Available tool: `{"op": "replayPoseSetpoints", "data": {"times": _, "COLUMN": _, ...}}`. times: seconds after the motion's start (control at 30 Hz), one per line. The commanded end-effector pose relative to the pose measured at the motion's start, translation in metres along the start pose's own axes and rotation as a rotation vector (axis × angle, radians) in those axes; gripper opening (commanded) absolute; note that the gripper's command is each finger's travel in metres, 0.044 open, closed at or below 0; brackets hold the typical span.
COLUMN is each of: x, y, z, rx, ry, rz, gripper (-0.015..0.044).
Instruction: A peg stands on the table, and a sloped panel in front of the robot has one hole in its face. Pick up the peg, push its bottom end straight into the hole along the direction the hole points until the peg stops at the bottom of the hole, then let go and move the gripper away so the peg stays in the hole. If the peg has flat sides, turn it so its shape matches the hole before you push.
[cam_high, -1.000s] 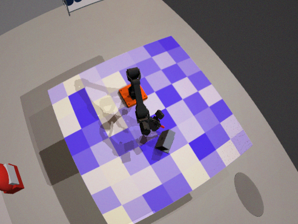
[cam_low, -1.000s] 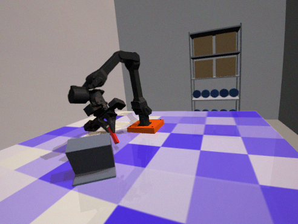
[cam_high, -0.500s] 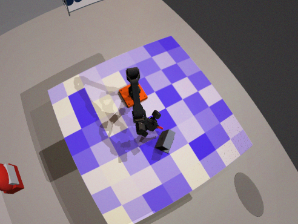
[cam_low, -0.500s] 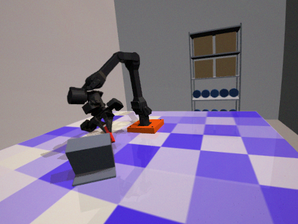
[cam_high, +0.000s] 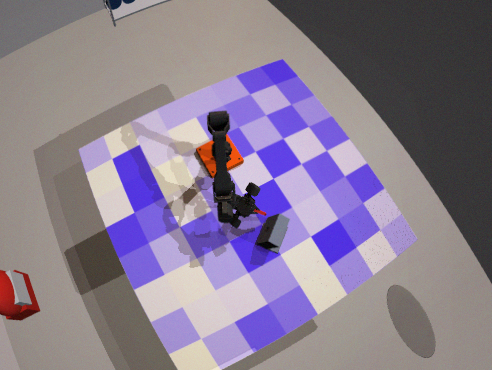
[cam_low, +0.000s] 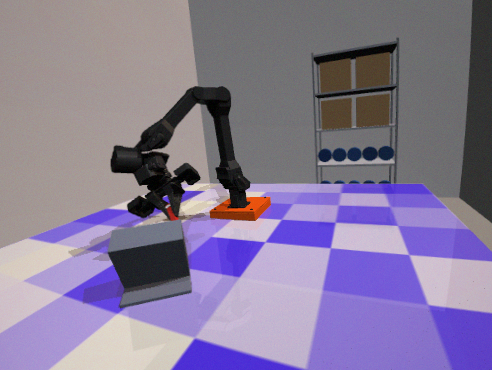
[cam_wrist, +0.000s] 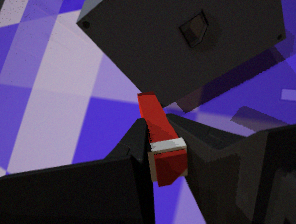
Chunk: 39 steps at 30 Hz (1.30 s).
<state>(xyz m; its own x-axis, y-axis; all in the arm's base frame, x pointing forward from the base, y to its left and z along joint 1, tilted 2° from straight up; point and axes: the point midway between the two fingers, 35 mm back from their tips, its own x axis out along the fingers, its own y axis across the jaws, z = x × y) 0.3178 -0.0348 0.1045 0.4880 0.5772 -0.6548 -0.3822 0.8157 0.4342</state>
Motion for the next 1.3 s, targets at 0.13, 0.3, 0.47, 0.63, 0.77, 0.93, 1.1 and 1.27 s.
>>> {"op": "replayPoseSetpoints", "data": {"times": 0.13, "x": -0.006, "y": -0.005, "z": -0.001, "rx": -0.061, "ry": -0.047, "rz": 0.003, "gripper": 0.0}}
{"op": "replayPoseSetpoints", "data": {"times": 0.3, "x": -0.011, "y": -0.008, "z": -0.002, "rx": -0.097, "ry": -0.074, "rz": -0.001, "gripper": 0.0}}
{"op": "replayPoseSetpoints", "data": {"times": 0.47, "x": -0.015, "y": -0.012, "z": -0.003, "rx": -0.134, "ry": -0.101, "rz": -0.006, "gripper": 0.0}}
{"op": "replayPoseSetpoints", "data": {"times": 0.63, "x": -0.019, "y": -0.015, "z": -0.004, "rx": -0.171, "ry": -0.128, "rz": -0.012, "gripper": 0.0}}
{"op": "replayPoseSetpoints", "data": {"times": 0.77, "x": -0.023, "y": -0.018, "z": -0.005, "rx": -0.201, "ry": -0.149, "rz": -0.018, "gripper": 0.0}}
{"op": "replayPoseSetpoints", "data": {"times": 0.93, "x": -0.028, "y": -0.021, "z": -0.006, "rx": -0.239, "ry": -0.175, "rz": -0.027, "gripper": 0.0}}
{"op": "replayPoseSetpoints", "data": {"times": 1.1, "x": -0.032, "y": -0.024, "z": -0.007, "rx": -0.277, "ry": -0.201, "rz": -0.038, "gripper": 0.0}}
{"op": "replayPoseSetpoints", "data": {"times": 1.27, "x": -0.037, "y": -0.026, "z": -0.008, "rx": -0.316, "ry": -0.227, "rz": -0.05, "gripper": 0.0}}
